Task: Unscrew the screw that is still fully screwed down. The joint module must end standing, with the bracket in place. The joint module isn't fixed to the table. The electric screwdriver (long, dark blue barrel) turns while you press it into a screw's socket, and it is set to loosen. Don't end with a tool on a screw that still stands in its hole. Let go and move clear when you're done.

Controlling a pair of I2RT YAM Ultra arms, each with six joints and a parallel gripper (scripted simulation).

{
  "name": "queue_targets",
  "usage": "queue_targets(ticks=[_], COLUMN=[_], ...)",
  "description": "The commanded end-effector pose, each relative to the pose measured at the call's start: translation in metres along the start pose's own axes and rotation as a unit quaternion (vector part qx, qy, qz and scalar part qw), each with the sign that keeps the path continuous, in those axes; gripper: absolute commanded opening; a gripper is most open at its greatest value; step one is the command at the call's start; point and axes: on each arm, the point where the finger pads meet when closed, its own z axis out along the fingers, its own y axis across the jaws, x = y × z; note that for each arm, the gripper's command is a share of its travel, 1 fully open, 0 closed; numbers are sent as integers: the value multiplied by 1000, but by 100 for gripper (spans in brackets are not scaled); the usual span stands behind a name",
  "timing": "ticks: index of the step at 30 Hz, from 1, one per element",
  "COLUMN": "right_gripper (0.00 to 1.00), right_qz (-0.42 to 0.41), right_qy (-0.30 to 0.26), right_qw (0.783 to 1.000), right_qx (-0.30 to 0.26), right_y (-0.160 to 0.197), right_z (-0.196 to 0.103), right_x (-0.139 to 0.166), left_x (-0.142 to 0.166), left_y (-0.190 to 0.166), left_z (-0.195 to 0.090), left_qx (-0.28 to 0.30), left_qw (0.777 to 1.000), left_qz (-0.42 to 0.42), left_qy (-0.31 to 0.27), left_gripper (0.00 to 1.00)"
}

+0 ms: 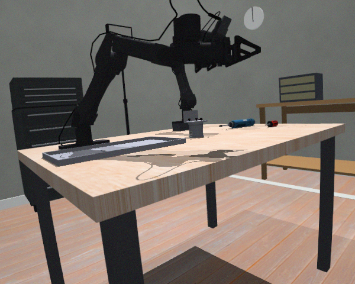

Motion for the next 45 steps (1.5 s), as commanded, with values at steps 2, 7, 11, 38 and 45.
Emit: queue_targets(ticks=[2,7,11,38,45], right_gripper=[86,86,86,86,86], right_qz=[-2,-2,-2,-2,-2], right_qy=[-3,-3,-3,-3,-3], right_qw=[1000,1000,1000,1000,1000], right_qx=[-2,-2,-2,-2,-2], right_y=[1,1,1,1,1], right_z=[-1,-1,-1,-1,-1], right_x=[-8,-8,-8,-8,-8], left_x=[-26,-32,-31,-55,-55], left_y=[-20,-26,-25,-58,-58], left_z=[-12,-11,-9,-23,-23], left_qx=[9,22,25,27,27], left_qw=[996,991,992,961,961], left_qz=[81,120,116,258,258], left_qy=[-38,-50,-50,-100,-100], left_gripper=[65,65,65,65,65])
